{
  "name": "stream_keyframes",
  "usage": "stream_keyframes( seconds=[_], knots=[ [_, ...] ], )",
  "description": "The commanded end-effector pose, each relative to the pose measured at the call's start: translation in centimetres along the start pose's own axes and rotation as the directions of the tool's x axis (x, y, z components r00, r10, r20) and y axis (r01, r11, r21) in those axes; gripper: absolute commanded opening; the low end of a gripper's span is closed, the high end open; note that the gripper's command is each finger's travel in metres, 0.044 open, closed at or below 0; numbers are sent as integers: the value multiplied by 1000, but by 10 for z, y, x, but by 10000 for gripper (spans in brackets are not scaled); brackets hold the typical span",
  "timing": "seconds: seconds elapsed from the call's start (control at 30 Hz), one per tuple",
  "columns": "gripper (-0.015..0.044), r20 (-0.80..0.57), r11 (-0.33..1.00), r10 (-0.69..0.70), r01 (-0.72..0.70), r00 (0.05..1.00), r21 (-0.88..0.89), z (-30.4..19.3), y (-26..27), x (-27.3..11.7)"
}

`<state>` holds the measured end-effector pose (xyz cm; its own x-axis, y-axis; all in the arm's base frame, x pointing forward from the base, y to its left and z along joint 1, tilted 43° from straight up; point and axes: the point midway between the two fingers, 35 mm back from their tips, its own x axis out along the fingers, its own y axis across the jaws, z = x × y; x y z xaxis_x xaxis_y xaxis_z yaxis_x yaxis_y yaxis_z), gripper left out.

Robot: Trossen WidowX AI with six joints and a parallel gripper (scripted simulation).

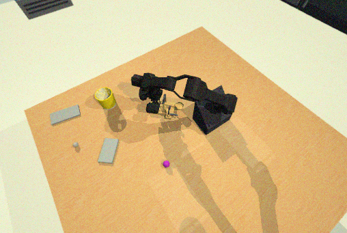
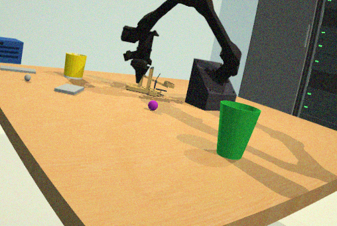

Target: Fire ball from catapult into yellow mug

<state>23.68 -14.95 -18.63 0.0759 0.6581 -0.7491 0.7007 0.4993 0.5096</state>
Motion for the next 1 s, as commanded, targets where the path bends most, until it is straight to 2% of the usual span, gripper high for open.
stream_keyframes(
  seconds=[0.0,0.07,0.53,0.63,0.73,0.8,0.9,0.93,0.97],
  knots=[
    [0,1,1000,-1,1,1000,-3,0,0,-1],
    [0,1,1000,-1,1,1000,-3,0,0,-1],
    [368,1,1000,-1,1,1000,-3,0,0,-1],
    [440,2,1000,-2,2,1000,-2,3,0,-24],
    [440,3,1000,-4,4,1000,0,3,-1,-76],
    [440,3,1000,-4,4,1000,1,1,-1,-98],
    [440,2,1000,-4,4,1000,1,0,-2,-101],
    [440,16,1000,2,-3,1000,4,5,-2,-83],
    [440,16,1000,2,-3,1000,4,5,-2,-83]
  ],
)
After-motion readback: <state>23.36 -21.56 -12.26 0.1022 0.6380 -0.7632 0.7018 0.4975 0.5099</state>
